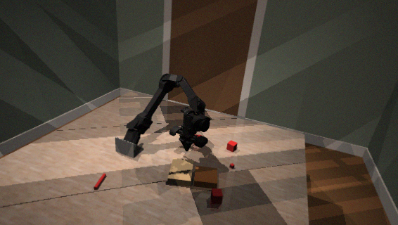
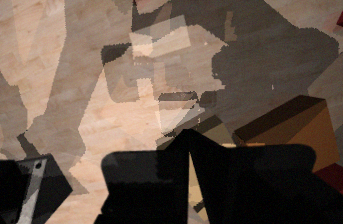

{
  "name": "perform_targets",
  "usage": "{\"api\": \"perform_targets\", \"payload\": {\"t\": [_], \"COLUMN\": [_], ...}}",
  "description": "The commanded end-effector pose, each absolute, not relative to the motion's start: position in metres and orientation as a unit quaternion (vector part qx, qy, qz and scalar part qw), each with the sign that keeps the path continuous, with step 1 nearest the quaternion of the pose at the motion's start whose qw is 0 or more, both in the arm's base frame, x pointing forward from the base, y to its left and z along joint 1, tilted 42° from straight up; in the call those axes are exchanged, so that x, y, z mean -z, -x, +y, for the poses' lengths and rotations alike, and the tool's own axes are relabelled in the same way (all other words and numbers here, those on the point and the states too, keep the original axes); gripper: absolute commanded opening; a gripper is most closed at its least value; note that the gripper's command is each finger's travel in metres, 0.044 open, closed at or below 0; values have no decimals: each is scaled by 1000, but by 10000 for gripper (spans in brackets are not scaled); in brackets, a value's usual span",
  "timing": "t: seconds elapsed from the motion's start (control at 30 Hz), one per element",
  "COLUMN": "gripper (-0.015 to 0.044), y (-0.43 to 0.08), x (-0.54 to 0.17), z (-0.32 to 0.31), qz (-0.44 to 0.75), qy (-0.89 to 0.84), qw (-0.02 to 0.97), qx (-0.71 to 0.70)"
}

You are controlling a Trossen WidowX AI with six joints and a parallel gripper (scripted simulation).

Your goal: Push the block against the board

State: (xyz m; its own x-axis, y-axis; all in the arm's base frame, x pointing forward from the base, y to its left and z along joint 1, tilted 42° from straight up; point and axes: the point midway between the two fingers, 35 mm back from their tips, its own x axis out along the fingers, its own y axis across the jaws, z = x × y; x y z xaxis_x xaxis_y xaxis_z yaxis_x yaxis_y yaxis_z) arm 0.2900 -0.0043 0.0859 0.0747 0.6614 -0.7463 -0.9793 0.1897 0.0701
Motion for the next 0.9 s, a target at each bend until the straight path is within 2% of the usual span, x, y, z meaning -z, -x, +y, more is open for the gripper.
{"api": "perform_targets", "payload": {"t": [0.0, 0.87], "gripper": [0, 0], "y": [-296, -324], "x": [-82, -45], "z": [-13, -63], "qz": [378, 588], "qy": [190, -130], "qw": [708, 722], "qx": [-565, -340]}}
